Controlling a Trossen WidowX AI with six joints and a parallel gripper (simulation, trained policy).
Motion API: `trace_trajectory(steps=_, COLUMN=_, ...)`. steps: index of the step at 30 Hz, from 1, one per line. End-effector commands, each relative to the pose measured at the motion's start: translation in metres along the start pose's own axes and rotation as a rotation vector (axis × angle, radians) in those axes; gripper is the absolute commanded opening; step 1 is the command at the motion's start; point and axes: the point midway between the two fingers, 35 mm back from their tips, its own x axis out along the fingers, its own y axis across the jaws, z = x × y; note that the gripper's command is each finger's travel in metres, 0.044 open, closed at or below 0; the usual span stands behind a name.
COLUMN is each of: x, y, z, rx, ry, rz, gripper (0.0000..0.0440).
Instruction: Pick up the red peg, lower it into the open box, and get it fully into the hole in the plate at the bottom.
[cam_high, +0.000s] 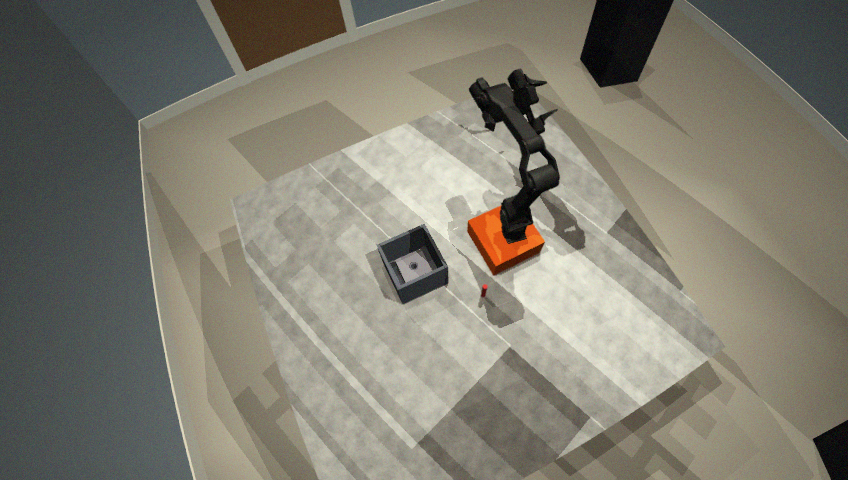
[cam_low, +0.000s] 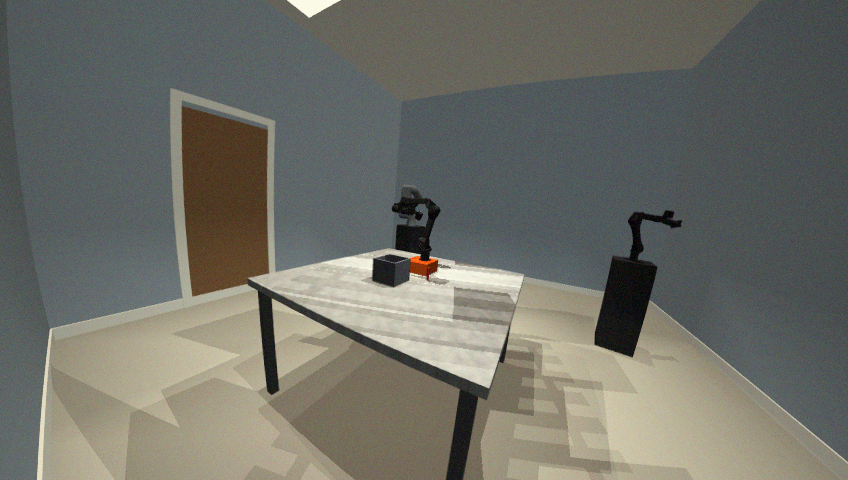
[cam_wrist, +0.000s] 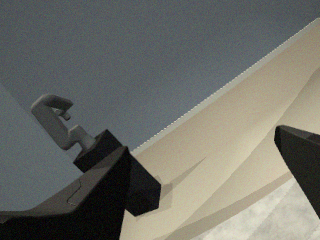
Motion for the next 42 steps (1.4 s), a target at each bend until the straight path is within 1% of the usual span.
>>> trace_trajectory(steps=1, x=-0.002, y=0.001, z=0.000, rx=0.008, ry=0.010, rz=0.005, gripper=0.0421)
trace_trajectory(steps=2, x=-0.004, y=0.002, z=0.000, rx=0.016, ry=0.025, rz=0.011, gripper=0.0437)
trace_trajectory(steps=3, x=-0.007, y=0.004, z=0.000, rx=0.029, ry=0.041, rz=0.019, gripper=0.0440)
trace_trajectory(steps=10, x=-0.034, y=0.018, z=-0.007, rx=0.192, ry=0.203, rz=0.090, gripper=0.0440)
trace_trajectory(steps=19, x=-0.075, y=0.032, z=-0.011, rx=0.374, ry=0.448, rz=0.170, gripper=0.0440)
trace_trajectory(steps=31, x=-0.137, y=0.043, z=-0.011, rx=0.560, ry=0.817, rz=0.251, gripper=0.0440)
trace_trajectory(steps=42, x=-0.198, y=0.042, z=-0.003, rx=0.664, ry=1.188, rz=0.289, gripper=0.0440)
